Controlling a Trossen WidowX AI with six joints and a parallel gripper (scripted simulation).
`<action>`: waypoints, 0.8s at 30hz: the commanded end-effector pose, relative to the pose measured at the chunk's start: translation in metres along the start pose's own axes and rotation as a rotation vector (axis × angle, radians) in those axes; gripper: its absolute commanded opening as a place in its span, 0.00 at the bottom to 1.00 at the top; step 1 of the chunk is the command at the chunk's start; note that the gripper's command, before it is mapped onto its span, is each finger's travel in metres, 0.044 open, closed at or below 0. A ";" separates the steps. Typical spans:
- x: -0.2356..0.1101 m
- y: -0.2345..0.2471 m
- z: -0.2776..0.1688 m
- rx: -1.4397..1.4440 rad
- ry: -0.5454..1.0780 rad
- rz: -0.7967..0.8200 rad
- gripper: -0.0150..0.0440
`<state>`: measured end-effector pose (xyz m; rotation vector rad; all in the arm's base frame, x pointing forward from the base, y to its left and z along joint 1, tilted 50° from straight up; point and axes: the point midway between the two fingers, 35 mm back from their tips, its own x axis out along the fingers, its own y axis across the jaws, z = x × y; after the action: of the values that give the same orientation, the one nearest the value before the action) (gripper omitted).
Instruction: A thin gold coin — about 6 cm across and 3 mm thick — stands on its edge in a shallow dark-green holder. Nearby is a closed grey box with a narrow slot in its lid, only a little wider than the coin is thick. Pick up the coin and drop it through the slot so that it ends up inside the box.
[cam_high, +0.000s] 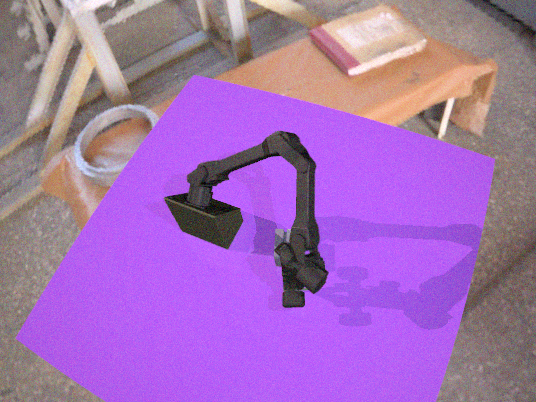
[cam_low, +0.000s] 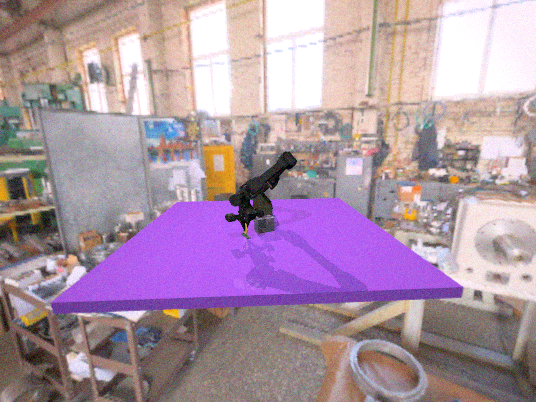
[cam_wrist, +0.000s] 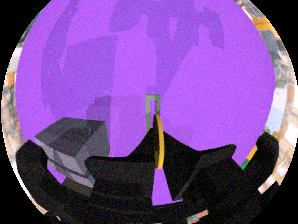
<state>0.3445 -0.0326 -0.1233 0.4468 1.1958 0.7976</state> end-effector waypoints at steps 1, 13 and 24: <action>-0.013 -0.002 0.004 -0.011 -0.006 -0.011 0.25; -0.044 -0.002 0.004 -0.008 -0.005 -0.014 0.25; -0.073 -0.001 0.002 -0.010 -0.005 -0.012 0.25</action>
<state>0.3358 -0.0790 -0.0840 0.4464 1.1957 0.7929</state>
